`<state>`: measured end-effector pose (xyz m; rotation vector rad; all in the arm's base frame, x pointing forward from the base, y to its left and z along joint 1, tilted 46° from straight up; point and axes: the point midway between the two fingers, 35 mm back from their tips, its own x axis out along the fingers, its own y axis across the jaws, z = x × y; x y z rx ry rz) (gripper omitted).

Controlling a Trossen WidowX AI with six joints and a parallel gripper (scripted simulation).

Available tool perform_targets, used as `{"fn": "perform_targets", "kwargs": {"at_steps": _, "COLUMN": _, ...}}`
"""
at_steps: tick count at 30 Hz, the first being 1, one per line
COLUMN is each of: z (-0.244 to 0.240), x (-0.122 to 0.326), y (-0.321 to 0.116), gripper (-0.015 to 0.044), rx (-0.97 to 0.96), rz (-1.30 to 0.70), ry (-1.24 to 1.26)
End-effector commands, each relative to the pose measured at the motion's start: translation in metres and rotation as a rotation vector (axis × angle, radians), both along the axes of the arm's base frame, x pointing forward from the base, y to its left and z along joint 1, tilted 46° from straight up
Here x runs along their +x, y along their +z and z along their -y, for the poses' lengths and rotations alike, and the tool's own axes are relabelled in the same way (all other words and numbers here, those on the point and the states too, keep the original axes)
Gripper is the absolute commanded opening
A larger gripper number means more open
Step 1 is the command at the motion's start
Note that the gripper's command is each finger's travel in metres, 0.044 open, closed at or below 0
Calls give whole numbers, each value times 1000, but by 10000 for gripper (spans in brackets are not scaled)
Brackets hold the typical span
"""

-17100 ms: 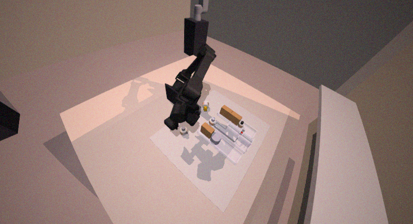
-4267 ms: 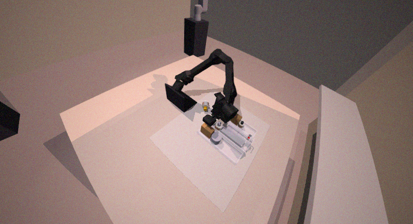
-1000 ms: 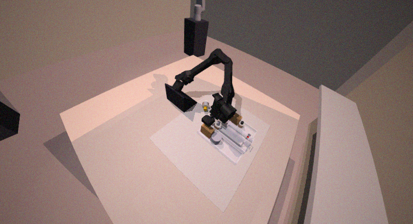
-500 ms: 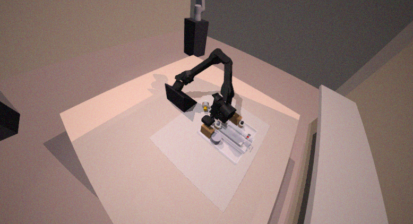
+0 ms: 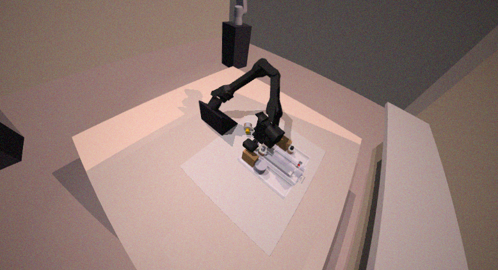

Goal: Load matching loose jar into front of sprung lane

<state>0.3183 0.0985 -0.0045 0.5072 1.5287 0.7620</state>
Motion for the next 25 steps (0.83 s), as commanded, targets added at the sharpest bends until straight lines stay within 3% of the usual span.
{"fn": "perform_targets", "kwargs": {"at_steps": 1, "z": 7, "x": 2, "y": 7, "gripper": 303, "rx": -2, "rz": 5, "ry": 1}}
{"fn": "perform_targets", "kwargs": {"at_steps": 13, "z": 14, "x": 0, "y": 13, "gripper": 303, "rx": -2, "rz": 4, "ry": 1}}
{"fn": "perform_targets", "kwargs": {"at_steps": 25, "z": 22, "x": -38, "y": 13, "gripper": 303, "rx": -4, "rz": 2, "ry": 0}}
